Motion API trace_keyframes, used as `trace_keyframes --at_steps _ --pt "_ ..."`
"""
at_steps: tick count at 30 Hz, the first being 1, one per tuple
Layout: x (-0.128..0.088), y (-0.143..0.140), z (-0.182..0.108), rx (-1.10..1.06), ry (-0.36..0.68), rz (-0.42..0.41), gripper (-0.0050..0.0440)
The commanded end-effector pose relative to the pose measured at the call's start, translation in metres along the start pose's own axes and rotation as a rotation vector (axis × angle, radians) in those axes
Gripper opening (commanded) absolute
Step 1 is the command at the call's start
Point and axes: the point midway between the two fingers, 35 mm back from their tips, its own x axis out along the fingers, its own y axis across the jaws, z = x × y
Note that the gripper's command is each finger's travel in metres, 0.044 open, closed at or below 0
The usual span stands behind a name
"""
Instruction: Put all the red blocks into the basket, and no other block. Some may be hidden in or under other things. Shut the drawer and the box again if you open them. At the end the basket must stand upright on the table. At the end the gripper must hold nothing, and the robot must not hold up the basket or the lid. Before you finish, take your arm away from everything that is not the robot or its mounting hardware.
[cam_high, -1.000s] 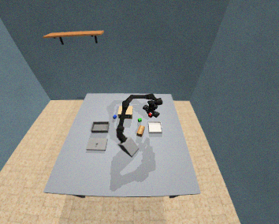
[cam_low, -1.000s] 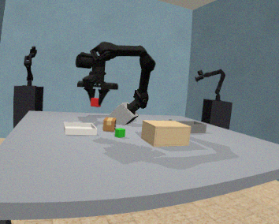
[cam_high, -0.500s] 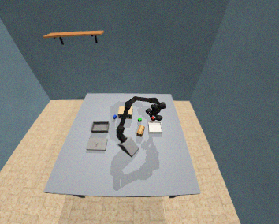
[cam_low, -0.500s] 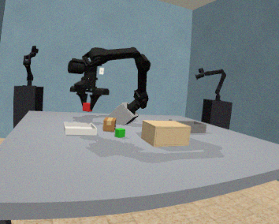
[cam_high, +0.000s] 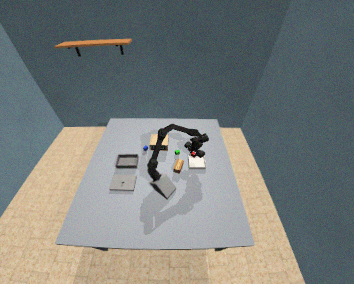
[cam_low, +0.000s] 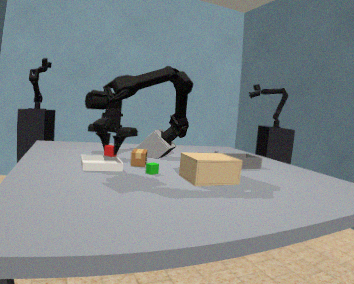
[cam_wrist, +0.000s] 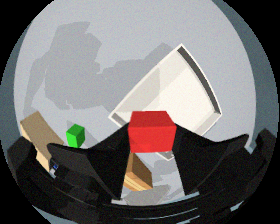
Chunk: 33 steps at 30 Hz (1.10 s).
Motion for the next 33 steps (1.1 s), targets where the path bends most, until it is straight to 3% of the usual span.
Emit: trace_keyframes --at_steps 1,7,33 --pt "0.012 0.000 -0.002 0.007 0.005 0.005 0.0000" --pt "0.026 0.000 -0.002 0.007 0.005 0.005 0.0000" --pt "0.041 0.001 -0.002 0.007 0.005 0.005 0.0000"
